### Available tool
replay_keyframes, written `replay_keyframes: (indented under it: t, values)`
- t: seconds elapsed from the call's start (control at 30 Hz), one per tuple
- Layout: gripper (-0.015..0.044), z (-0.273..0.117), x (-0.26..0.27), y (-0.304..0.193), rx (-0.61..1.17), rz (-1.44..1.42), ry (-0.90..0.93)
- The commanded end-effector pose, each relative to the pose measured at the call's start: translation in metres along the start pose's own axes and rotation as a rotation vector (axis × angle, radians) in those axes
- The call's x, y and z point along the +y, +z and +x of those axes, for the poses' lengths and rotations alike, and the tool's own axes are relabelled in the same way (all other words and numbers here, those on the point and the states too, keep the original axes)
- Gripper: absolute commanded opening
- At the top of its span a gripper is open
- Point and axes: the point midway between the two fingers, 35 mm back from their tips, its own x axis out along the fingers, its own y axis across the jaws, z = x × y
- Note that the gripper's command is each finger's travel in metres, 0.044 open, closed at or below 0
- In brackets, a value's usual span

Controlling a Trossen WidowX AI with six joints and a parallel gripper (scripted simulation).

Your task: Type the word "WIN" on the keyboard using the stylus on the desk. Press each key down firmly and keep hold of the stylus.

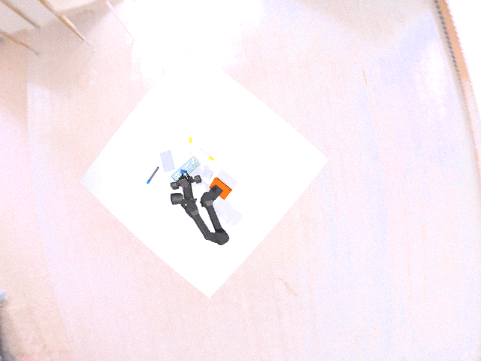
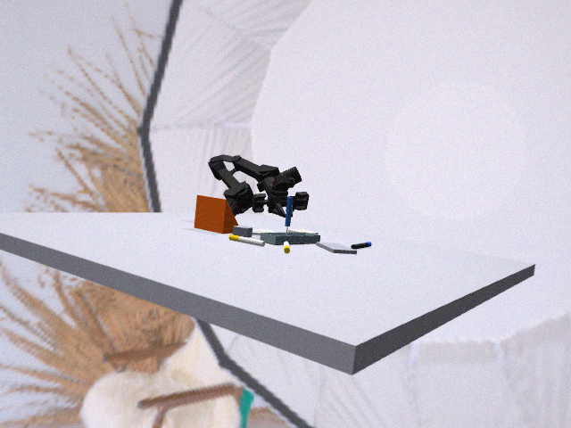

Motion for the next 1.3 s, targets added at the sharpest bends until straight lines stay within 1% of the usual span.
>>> replay_keyframes:
  t: [0.0,0.83,1.27]
  values:
    - [0.0081,0.001,-0.001,-0.002,-0.005,0.004,-0.002]
    - [0.0081,0.004,-0.002,-0.007,-0.005,0.005,-0.002]
    - [0.0081,-0.006,0.001,0.015,-0.003,0.004,-0.006]
